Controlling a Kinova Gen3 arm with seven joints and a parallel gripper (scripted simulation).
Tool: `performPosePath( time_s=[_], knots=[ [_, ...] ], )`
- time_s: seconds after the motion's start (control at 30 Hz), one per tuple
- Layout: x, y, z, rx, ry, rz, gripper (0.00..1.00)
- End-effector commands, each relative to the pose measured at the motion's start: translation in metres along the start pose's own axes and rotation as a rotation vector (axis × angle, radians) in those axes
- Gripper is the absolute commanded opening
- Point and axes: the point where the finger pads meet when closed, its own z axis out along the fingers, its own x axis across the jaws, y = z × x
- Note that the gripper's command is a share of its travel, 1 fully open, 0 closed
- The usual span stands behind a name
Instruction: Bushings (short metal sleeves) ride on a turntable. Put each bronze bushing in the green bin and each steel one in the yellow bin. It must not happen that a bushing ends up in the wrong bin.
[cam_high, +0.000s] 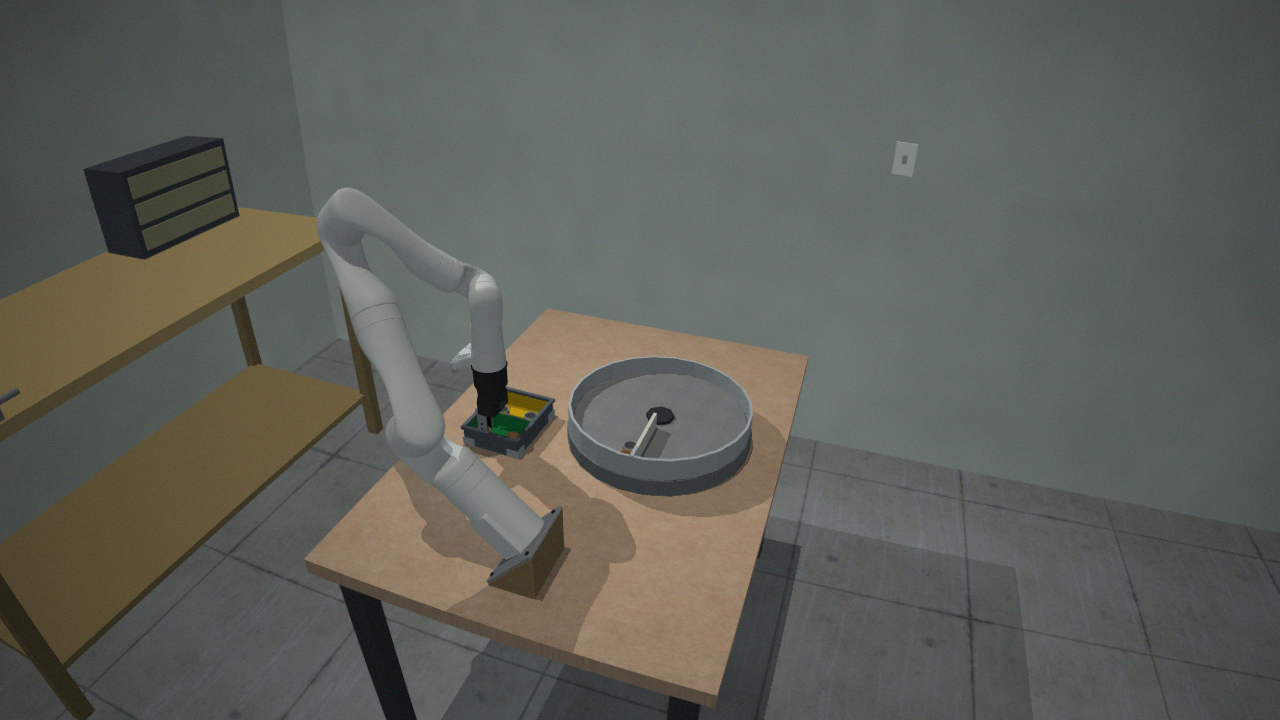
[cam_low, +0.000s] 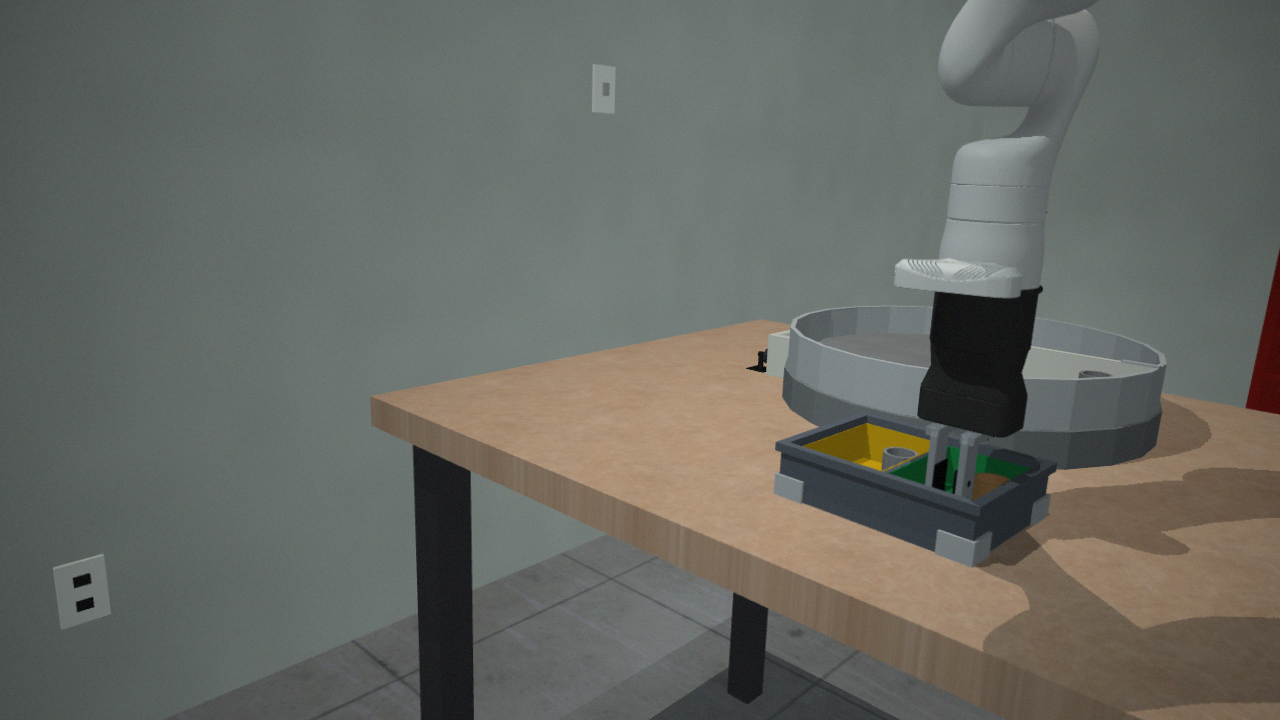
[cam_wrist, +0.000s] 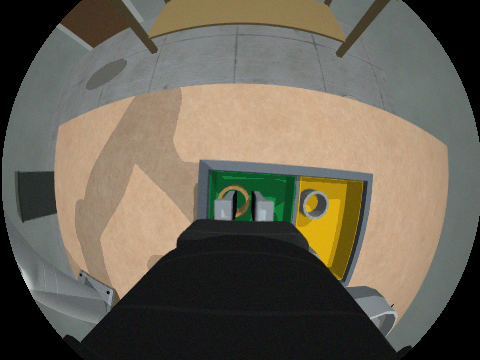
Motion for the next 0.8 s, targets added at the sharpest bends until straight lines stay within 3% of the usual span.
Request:
performPosePath(
  time_s=[0.0,0.77],
  knots=[
    [0.0012,0.0002,-0.0025,-0.001,0.004,0.0,0.42],
    [0.0011,0.0002,-0.0085,-0.001,0.004,0.0,0.42]
  ],
)
